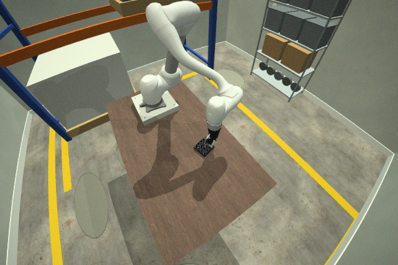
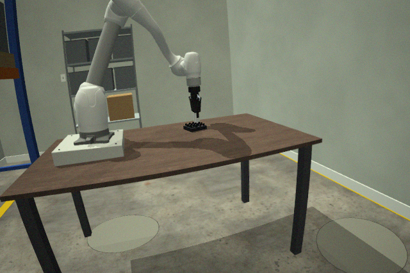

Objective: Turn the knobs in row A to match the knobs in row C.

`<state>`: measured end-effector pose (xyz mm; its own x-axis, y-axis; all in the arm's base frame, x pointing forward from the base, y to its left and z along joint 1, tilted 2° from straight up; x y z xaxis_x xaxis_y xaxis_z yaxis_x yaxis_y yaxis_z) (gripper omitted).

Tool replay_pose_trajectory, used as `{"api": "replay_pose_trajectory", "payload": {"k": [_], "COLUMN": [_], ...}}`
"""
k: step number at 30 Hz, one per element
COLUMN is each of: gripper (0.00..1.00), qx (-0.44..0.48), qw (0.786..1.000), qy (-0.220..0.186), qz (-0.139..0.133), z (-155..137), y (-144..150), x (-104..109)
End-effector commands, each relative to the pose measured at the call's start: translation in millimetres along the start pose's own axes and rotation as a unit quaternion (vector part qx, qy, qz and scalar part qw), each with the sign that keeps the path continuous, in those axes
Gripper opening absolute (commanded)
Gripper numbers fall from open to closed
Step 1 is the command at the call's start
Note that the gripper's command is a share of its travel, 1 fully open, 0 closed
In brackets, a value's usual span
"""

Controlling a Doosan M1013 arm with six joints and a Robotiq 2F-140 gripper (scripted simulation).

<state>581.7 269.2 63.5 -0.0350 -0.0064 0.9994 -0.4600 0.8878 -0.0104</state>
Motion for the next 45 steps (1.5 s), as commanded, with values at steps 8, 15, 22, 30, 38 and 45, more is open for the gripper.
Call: {"api": "replay_pose_trajectory", "payload": {"k": [8,15,22,30,38,45], "gripper": [0.12,0.12,0.12,0.12,0.12,0.12], "qx": [0.000,0.000,0.000,0.000,0.000,0.000], "qw": [1.000,1.000,1.000,1.000,1.000,1.000], "qy": [0.000,0.000,0.000,0.000,0.000,0.000], "qz": [0.000,0.000,0.000,0.000,0.000,0.000], "z": [0,0,0,0,0,0], "y": [0,0,0,0,0,0], "x": [0,0,0,13,32,38]}}
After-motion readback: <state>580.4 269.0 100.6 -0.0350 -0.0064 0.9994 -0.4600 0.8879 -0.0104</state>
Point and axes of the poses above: the point where the finger pads meet when closed, its own x axis back along the fingers, its own y axis across the jaws, z = x × y, the point moved 4 cm from there along x, back along the fingers, and after that the axes turned 8 degrees about x, right-handed, at the moved point
